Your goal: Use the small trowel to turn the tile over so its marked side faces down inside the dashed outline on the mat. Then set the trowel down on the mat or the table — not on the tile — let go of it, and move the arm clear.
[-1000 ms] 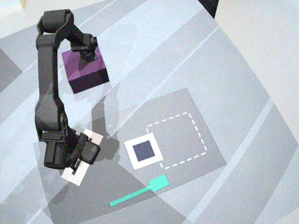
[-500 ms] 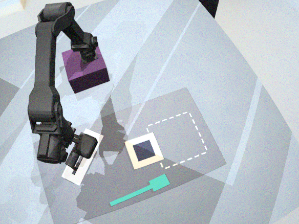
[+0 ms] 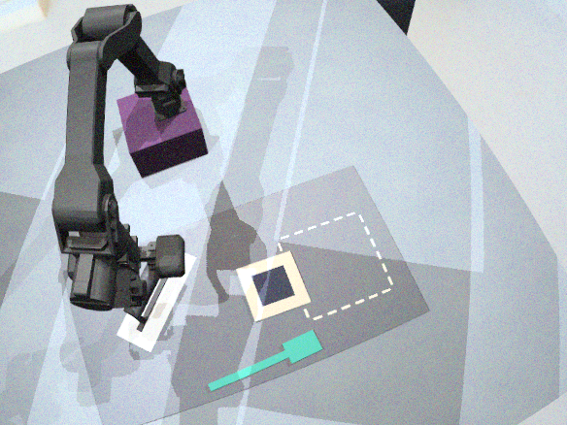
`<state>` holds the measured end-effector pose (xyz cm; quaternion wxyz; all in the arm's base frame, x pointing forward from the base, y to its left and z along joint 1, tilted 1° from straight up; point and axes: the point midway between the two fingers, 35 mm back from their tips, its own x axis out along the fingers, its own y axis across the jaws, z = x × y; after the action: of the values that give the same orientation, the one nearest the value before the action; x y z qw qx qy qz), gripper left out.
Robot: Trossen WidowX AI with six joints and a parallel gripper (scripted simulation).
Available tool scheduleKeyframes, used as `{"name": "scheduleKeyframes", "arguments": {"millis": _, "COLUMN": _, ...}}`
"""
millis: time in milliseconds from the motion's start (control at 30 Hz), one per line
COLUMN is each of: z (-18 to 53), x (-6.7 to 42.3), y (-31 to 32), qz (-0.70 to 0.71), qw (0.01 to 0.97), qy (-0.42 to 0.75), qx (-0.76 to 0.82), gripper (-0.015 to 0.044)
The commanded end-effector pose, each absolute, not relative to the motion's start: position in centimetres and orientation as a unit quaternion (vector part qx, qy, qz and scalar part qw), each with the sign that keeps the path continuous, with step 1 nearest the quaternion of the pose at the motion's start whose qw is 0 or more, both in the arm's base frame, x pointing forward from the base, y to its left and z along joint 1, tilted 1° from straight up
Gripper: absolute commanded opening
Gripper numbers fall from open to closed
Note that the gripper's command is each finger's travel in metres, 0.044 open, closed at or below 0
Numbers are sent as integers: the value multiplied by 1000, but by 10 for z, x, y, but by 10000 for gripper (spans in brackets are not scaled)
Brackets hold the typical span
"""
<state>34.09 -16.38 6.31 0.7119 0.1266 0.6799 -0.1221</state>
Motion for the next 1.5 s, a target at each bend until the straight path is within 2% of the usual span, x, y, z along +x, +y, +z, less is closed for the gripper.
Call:
{"name": "scheduleKeyframes", "arguments": {"millis": 0, "z": 63, "x": 340, "y": -164, "qz": -73, "qw": 718, "qy": 688, "qx": 76, "gripper": 270}}
{"name": "scheduleKeyframes", "arguments": {"millis": 733, "z": 63, "x": 341, "y": -164, "qz": 189, "qw": 694, "qy": 666, "qx": -197, "gripper": 270}}
{"name": "scheduleKeyframes", "arguments": {"millis": 1467, "z": 64, "x": 342, "y": -164, "qz": 424, "qw": 570, "qy": 548, "qx": -442, "gripper": 270}}
